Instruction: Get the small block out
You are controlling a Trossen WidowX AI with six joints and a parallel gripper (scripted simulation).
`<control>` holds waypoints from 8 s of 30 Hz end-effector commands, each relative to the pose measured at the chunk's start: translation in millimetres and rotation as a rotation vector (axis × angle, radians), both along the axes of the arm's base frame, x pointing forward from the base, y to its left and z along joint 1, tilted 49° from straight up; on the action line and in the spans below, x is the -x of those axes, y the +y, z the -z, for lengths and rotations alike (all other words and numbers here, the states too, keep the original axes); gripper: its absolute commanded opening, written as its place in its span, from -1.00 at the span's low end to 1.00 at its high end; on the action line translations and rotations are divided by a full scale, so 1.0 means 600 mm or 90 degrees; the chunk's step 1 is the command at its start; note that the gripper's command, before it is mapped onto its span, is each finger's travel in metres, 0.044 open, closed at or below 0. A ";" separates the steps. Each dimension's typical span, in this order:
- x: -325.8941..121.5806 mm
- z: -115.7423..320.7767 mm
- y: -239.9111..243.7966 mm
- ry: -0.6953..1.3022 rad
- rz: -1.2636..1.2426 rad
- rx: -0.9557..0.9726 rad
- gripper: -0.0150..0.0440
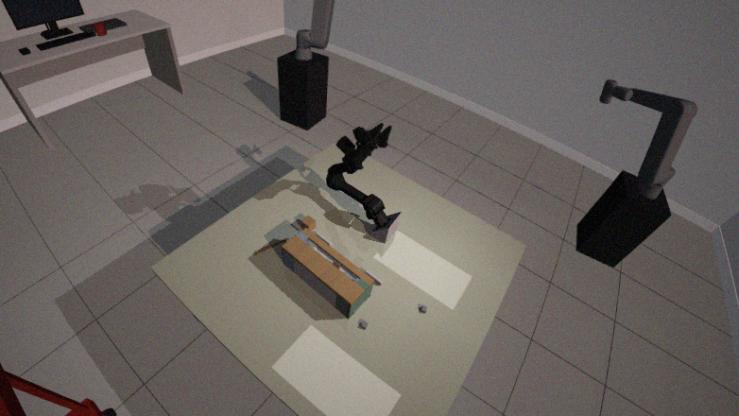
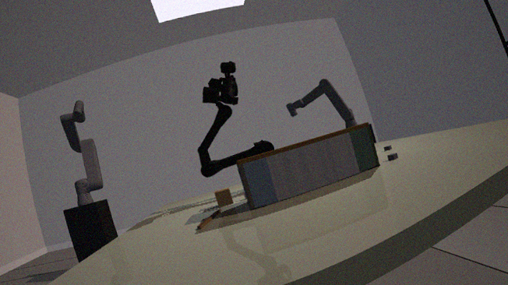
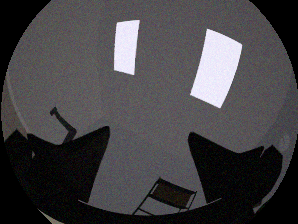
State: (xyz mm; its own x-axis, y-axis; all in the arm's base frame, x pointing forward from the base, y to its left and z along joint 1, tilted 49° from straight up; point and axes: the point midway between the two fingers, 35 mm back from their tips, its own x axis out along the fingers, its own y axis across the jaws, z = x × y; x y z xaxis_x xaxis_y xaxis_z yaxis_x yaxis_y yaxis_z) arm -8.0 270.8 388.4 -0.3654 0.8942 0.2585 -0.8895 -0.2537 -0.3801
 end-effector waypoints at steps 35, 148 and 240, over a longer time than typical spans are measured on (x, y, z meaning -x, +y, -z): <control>-0.491 0.475 -0.094 1.381 1.212 0.292 0.86; -0.527 0.515 -0.487 1.076 2.004 -0.495 0.86; -0.546 0.456 -0.455 1.095 1.980 -0.471 0.86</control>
State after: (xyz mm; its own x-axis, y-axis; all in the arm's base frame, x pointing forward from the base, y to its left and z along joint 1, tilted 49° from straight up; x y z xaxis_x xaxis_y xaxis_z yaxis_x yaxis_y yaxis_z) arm 306.8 -49.0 142.6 -0.0653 -0.7997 -0.5969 0.9789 -0.1674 0.1172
